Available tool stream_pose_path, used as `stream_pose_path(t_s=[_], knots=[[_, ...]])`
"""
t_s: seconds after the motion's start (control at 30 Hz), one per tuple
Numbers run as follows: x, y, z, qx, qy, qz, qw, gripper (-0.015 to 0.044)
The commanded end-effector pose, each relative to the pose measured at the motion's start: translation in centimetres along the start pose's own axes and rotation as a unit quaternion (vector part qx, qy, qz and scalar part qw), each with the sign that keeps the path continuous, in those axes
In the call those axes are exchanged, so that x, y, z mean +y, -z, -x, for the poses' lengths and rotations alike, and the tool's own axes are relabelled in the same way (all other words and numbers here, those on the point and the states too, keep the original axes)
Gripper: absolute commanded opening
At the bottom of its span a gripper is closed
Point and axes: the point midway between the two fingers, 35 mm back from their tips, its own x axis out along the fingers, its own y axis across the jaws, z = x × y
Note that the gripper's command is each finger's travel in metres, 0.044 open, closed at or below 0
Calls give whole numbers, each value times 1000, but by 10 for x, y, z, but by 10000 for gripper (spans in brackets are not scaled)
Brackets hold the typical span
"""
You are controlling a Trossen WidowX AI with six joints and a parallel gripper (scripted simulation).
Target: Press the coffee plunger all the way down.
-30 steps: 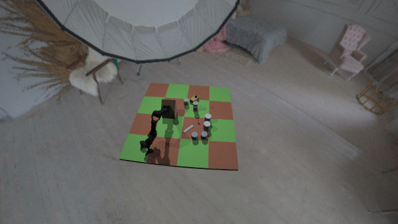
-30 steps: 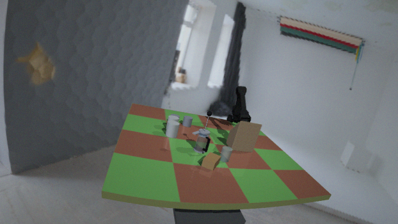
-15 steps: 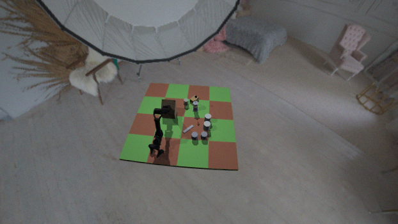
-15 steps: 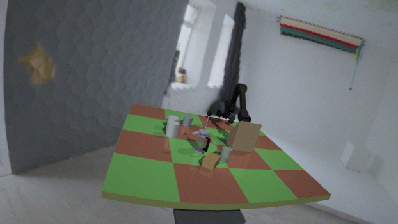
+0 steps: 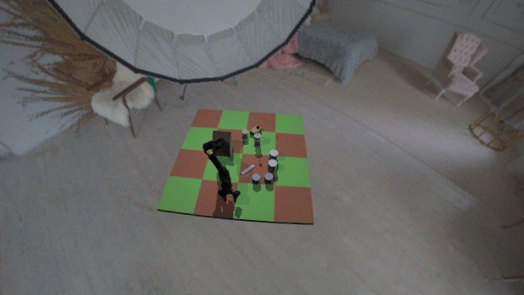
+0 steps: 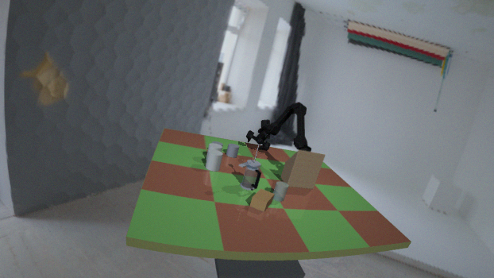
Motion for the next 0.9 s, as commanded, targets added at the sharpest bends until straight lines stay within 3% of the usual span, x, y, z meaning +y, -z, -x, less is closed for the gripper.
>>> stream_pose_path(t_s=[0.0,0.4,0.87], knots=[[53,49,22,59,-46,38,996,440],[167,163,129,182,-187,164,951,440],[220,268,320,247,-359,357,826,440]])
